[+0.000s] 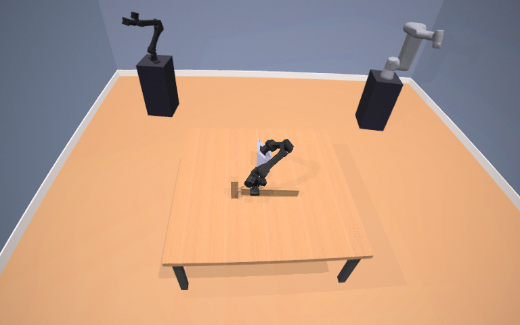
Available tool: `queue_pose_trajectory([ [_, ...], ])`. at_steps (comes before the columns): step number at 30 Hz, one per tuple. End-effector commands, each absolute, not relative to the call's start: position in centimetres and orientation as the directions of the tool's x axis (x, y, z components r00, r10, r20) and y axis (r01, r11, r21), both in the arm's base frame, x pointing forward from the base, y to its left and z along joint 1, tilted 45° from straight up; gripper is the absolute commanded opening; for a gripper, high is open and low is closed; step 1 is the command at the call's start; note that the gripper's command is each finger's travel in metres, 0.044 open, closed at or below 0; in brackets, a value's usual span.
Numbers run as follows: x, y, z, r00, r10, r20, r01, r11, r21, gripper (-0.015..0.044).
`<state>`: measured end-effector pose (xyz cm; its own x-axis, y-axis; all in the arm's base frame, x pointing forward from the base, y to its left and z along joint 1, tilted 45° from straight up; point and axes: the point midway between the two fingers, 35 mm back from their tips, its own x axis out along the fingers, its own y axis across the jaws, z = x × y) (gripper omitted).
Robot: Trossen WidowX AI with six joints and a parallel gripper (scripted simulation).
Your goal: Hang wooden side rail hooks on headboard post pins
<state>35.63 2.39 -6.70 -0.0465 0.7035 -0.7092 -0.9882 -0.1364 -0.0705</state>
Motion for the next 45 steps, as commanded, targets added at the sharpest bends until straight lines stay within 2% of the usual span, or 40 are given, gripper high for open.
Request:
queue_pose_trajectory([
  [1,35.91,1.91,-6.6,-0.037,0.7,-0.713,-0.988,-0.131,-0.077,0.0],
  [45,35.89,1.68,-7.05,-0.037,0.7,-0.713,-0.988,-0.131,-0.077,0.0],
])
